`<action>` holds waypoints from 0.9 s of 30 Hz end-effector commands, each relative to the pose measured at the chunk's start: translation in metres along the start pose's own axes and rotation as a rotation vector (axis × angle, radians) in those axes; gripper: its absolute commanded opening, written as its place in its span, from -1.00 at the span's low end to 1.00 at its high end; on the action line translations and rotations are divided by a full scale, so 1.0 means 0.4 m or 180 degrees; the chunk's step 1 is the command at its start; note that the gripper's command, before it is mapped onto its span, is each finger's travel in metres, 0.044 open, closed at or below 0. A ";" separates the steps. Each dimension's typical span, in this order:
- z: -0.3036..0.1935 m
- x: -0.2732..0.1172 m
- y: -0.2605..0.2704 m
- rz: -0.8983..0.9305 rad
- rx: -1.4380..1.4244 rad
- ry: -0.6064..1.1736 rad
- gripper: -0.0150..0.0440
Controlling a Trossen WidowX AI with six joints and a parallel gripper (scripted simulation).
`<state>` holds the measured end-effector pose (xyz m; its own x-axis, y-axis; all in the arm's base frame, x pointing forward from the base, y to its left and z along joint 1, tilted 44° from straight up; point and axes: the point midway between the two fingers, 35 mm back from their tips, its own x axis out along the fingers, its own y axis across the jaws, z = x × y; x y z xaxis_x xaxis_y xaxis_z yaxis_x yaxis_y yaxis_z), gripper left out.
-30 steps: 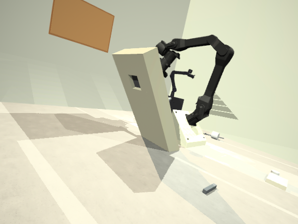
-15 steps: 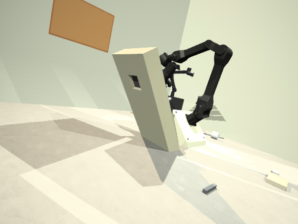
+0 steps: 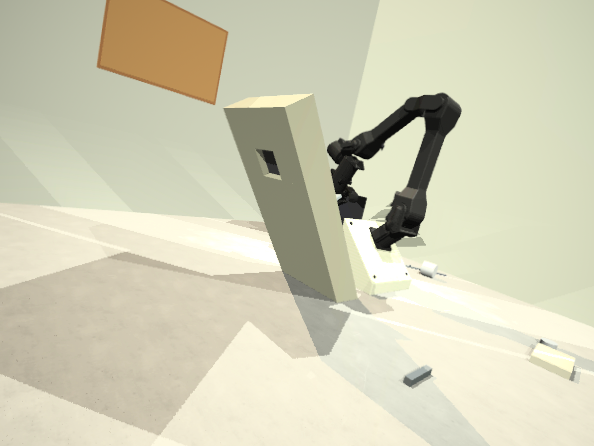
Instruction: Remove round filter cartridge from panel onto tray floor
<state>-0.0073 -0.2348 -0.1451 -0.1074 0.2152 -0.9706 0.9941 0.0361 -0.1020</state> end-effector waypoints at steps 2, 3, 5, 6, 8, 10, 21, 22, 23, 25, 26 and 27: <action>-0.021 0.024 -0.029 -0.0089 0.0159 0.0002 -0.49; -0.021 0.024 -0.029 -0.0089 0.0159 0.0002 -0.49; -0.021 0.026 -0.029 -0.0089 0.0159 0.0002 -0.49; -0.024 0.032 -0.029 -0.0089 0.0159 0.0002 -0.49; -0.033 0.053 -0.029 -0.0089 0.0159 0.0002 -0.49; -0.044 0.077 -0.030 -0.0089 0.0159 0.0002 -0.49; -0.115 0.184 -0.029 -0.0091 0.0159 0.0004 -0.49; -0.117 0.185 -0.029 -0.0091 0.0159 0.0004 -0.49; -0.117 0.185 -0.029 -0.0091 0.0159 0.0004 -0.49; -0.117 0.185 -0.029 -0.0091 0.0159 0.0004 -0.49; -0.114 0.178 -0.027 -0.0080 0.0170 0.0031 -0.40; -0.114 0.178 -0.027 -0.0080 0.0170 0.0031 -0.31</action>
<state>-0.0265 -0.1744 -0.2035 -0.1322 0.2255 -0.9652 0.9904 -0.0106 -0.1381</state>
